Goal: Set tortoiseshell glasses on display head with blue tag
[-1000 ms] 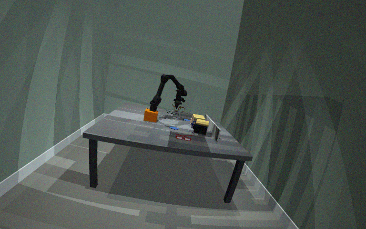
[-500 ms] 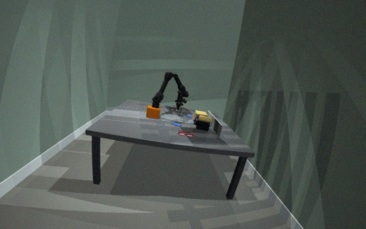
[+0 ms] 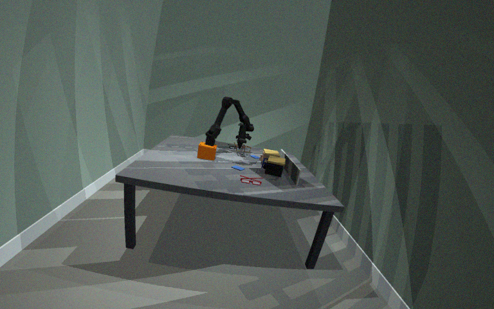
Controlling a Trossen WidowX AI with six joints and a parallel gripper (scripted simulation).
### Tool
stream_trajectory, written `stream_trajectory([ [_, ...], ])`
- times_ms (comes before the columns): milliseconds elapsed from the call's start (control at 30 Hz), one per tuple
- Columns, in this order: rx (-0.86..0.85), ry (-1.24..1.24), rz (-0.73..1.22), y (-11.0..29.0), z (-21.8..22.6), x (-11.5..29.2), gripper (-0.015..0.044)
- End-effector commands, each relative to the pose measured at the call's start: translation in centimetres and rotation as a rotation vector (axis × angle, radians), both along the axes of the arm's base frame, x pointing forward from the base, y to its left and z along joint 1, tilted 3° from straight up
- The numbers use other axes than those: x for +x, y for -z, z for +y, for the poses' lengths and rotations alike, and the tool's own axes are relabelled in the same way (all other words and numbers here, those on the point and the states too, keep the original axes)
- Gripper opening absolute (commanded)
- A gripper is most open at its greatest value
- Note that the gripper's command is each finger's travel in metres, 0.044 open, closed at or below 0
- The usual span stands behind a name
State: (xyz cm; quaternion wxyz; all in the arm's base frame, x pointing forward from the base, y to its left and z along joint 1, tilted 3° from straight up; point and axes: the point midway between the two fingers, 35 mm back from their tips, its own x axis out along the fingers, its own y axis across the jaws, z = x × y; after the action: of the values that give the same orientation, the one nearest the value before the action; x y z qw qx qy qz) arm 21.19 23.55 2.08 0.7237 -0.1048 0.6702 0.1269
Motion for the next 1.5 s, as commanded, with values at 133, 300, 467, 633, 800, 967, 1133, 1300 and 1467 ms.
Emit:
stream_trajectory([
  [133, 0.000, 0.000, -0.005, 0.0, -0.4, -0.2, 0.0000],
  [300, -0.001, 0.000, -0.005, 0.0, -0.6, -0.3, 0.0000],
  [467, -0.001, 0.000, -0.004, 0.0, -0.8, -0.5, 0.0000],
  [633, -0.001, 0.000, -0.004, 0.1, -1.0, -0.7, 0.0000],
  [800, -0.001, 0.000, -0.004, 0.1, -1.2, -0.9, 0.0000],
  [967, -0.001, 0.000, -0.004, 0.1, -1.4, -1.1, 0.0000],
  [1133, -0.002, 0.000, -0.004, 0.2, -1.6, -1.3, 0.0000],
  [1300, -0.002, 0.000, -0.004, 0.2, -1.7, -1.5, 0.0000],
  [1467, -0.002, 0.000, -0.003, 0.2, -1.9, -1.7, 0.0000],
])
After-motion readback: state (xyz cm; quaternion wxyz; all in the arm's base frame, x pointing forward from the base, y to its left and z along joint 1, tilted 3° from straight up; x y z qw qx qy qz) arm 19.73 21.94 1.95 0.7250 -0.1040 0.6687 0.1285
